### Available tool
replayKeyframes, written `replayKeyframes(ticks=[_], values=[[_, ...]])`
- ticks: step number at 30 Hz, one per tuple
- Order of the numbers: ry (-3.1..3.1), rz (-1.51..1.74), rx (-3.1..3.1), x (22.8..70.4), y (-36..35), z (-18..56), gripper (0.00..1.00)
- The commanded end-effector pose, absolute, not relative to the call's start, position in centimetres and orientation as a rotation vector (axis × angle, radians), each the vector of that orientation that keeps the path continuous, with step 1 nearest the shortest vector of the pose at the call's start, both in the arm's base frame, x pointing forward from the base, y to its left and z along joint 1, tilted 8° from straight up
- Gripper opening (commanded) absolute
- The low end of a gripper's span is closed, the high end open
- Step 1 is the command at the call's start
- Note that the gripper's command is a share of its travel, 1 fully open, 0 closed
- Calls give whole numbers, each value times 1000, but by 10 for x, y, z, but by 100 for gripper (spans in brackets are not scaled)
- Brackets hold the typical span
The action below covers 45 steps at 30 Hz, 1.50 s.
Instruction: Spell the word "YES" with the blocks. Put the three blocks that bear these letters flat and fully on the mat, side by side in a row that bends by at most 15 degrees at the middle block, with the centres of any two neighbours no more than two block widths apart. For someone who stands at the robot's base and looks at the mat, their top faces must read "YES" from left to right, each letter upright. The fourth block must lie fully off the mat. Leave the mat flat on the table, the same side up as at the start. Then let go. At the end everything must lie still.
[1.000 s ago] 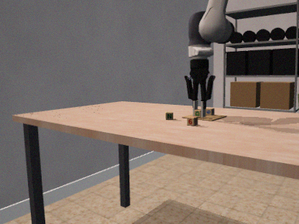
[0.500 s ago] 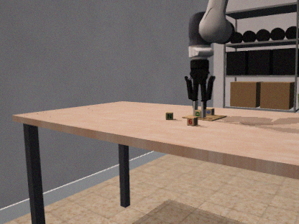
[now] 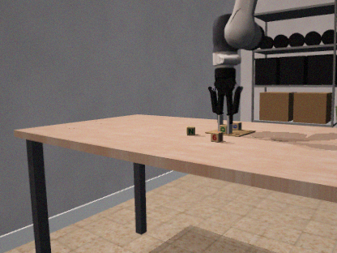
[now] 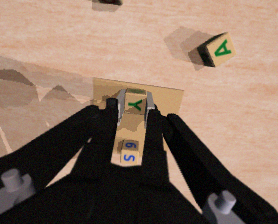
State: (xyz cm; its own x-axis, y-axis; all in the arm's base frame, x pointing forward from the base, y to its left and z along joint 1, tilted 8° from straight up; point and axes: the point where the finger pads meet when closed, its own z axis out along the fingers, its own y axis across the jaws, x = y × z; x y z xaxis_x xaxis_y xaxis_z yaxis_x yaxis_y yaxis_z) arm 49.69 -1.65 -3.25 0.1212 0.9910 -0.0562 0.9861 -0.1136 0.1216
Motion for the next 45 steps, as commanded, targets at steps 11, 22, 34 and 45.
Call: replayKeyframes(ticks=[11, 22, 34, 45], values=[[2008, 61, 2243, 498, -16, -32, 16], [2008, 61, 2243, 498, -16, -32, 16], [2008, 61, 2243, 498, -16, -32, 18], [2008, 61, 2243, 498, -16, -32, 26]])
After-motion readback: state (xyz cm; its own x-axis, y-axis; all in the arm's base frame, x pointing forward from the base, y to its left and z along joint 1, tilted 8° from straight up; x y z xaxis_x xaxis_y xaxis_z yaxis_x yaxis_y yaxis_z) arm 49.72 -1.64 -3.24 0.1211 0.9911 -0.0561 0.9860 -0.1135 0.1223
